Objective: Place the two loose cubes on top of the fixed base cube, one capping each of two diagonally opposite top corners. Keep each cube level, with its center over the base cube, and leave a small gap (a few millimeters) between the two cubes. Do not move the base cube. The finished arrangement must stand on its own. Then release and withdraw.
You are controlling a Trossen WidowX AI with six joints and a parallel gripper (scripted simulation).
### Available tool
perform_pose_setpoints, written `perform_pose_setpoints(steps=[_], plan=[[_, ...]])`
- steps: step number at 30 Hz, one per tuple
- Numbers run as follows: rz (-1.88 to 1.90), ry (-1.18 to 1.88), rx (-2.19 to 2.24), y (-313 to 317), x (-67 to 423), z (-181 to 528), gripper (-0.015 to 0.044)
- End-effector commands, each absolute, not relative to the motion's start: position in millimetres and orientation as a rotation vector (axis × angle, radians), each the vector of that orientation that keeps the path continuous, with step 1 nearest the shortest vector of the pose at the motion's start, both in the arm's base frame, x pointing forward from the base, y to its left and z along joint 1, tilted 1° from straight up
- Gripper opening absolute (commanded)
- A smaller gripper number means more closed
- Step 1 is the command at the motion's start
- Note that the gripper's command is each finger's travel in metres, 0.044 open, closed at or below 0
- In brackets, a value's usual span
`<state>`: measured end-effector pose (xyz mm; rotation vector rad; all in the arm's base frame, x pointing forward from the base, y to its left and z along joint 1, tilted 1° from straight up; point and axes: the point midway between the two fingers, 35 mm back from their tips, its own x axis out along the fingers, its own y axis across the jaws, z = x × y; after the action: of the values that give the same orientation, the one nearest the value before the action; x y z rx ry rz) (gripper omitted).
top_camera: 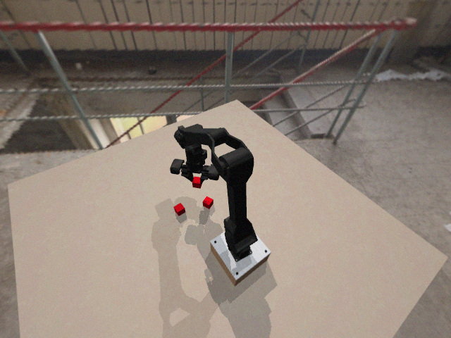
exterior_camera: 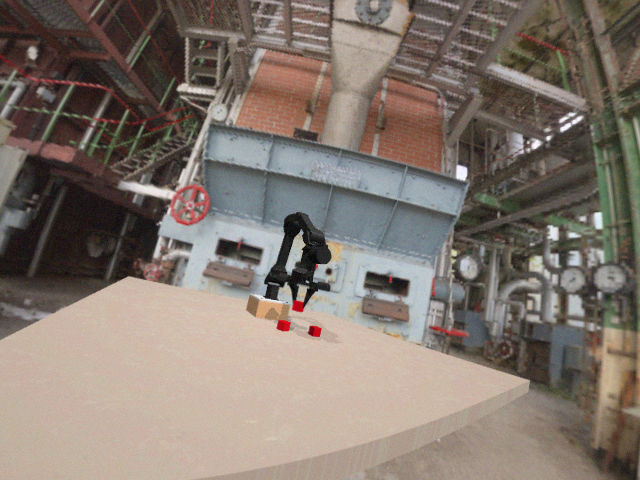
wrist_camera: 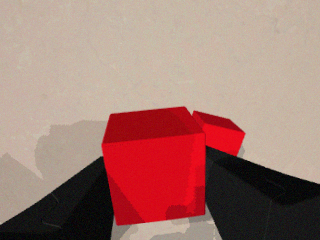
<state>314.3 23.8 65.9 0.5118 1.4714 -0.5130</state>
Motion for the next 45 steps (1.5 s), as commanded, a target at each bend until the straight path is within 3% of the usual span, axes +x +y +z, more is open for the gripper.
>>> perform_pose_setpoints(steps=[1,45], plan=[[-0.508,1.473,0.513,37,311,63,0.0105],[-0.453,1.493,0.469,137,263,39,0.0105]])
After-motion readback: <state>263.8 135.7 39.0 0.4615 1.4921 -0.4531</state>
